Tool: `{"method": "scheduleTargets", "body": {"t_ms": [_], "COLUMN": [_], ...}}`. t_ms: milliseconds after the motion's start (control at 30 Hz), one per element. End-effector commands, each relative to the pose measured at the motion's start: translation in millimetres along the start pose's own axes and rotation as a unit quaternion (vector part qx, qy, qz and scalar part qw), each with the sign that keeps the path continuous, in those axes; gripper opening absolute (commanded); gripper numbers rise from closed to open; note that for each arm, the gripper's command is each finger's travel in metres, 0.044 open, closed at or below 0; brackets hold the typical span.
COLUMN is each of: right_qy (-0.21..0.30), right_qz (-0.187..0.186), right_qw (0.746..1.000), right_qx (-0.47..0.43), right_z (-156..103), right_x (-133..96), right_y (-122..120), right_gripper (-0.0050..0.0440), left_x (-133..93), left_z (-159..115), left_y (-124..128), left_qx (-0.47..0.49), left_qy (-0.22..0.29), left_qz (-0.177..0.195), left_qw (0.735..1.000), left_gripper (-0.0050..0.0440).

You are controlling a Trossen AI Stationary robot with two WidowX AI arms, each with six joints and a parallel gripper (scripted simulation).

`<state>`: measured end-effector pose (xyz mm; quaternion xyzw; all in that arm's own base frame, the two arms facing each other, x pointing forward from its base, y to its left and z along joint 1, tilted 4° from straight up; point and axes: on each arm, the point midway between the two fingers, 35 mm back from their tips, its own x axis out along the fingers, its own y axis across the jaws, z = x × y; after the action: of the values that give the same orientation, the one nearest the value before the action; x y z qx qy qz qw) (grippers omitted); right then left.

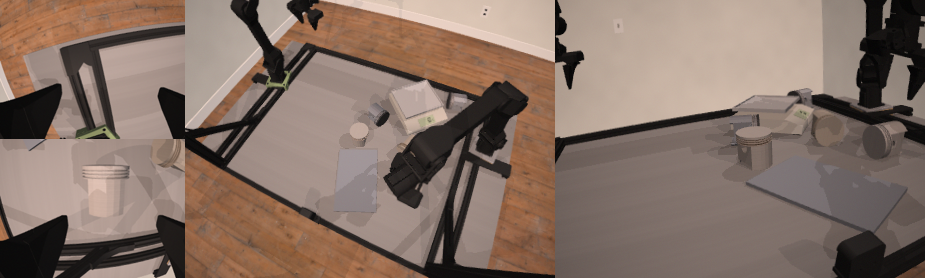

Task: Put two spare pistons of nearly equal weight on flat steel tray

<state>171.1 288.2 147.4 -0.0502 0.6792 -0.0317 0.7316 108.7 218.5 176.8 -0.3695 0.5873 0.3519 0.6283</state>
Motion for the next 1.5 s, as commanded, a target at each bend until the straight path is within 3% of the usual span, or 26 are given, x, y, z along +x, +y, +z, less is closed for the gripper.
{"method": "scheduleTargets", "body": {"t_ms": [0,1467], "right_qy": [0.002,0.003], "right_qz": [-0.009,-0.014], "right_qw": [1.000,1.000], "right_qx": [0.002,-0.003], "right_z": [0,0], "right_x": [10,73], "right_y": [0,2], "right_gripper": [0.0378,0.0378], "left_x": [0,0], "left_z": [0,0], "left_y": [0,0], "left_qx": [0.001,0.001], "left_qy": [0.000,0.000], "left_qz": [-0.001,-0.001], "left_qw": [1.000,1.000], "left_gripper": [0.0440,0.0440]}}
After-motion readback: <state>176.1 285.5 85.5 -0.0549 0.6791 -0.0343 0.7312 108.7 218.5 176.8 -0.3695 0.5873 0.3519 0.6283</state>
